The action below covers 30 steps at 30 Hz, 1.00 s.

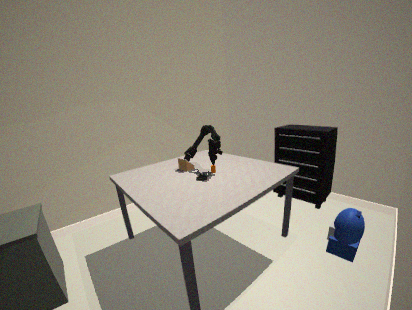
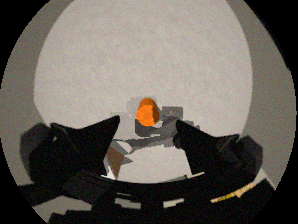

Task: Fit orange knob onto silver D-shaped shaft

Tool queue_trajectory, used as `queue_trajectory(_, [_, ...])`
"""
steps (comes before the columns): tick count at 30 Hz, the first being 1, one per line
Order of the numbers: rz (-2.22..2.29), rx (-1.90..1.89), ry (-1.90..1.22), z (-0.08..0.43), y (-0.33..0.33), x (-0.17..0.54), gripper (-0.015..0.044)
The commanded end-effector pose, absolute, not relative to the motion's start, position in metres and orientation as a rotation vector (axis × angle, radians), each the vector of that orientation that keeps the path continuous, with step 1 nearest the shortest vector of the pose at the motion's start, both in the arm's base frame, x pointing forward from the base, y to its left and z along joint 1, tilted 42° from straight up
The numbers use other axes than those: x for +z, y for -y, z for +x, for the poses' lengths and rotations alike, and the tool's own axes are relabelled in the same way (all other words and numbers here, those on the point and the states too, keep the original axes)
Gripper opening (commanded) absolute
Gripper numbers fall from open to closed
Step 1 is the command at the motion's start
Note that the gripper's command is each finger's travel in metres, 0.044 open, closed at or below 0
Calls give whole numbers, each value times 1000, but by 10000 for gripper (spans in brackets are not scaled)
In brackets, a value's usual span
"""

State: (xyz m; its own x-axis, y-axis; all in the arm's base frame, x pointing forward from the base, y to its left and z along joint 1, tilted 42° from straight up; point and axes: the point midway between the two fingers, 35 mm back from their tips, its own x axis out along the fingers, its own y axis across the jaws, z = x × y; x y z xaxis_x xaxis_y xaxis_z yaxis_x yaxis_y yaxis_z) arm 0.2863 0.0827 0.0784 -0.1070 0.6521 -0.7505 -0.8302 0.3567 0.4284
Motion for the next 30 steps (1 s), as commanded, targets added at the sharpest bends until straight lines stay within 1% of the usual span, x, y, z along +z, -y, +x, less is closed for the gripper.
queue_trajectory(1, [-199, 1264, -1114, 285, -87, 72, 440])
queue_trajectory(30, [-198, 1264, -1112, 280, -117, 38, 440])
